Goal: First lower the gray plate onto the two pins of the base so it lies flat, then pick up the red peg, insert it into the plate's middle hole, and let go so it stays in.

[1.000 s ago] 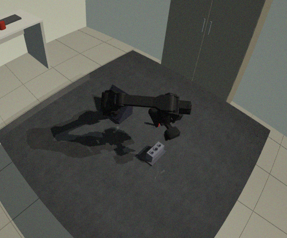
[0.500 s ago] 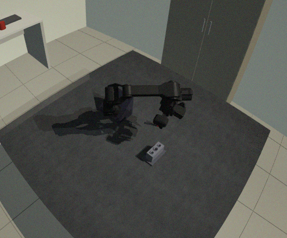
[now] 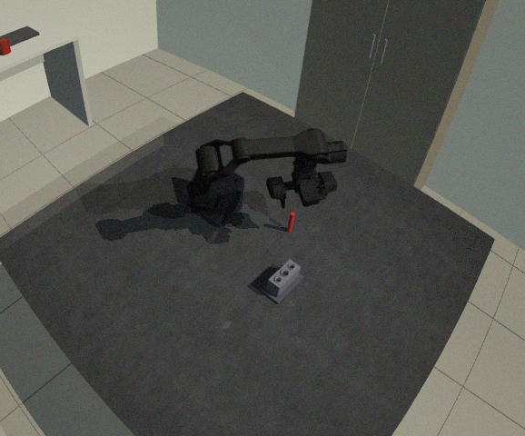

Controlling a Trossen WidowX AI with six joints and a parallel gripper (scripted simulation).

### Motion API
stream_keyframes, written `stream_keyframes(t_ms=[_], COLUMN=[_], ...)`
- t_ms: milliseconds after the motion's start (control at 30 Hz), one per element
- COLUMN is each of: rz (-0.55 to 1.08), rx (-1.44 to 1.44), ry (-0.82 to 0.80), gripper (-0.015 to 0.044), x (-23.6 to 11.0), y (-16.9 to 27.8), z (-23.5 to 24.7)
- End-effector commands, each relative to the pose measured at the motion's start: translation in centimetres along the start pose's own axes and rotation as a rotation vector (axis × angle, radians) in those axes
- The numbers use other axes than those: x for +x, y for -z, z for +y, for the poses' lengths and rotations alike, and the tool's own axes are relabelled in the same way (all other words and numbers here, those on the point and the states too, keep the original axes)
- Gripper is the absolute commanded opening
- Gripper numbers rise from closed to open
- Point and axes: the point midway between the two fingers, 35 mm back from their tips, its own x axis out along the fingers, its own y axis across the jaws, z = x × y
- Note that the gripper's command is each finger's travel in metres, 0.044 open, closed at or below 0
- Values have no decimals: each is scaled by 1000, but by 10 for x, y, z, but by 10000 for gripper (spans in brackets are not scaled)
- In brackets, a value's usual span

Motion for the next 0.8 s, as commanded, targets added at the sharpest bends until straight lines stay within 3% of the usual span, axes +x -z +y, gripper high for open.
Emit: stream_keyframes(t_ms=[0, 433, 567, 767], rz=[5, 5, 4, 4], rx=[471, 471, 472, 472], ry=[29, 29, 29, 29], gripper=[440, 440, 440, 440], x=[8, 10, 41, 57], y=[39, 38, 40, 39], z=[2, 6, 3, 4])
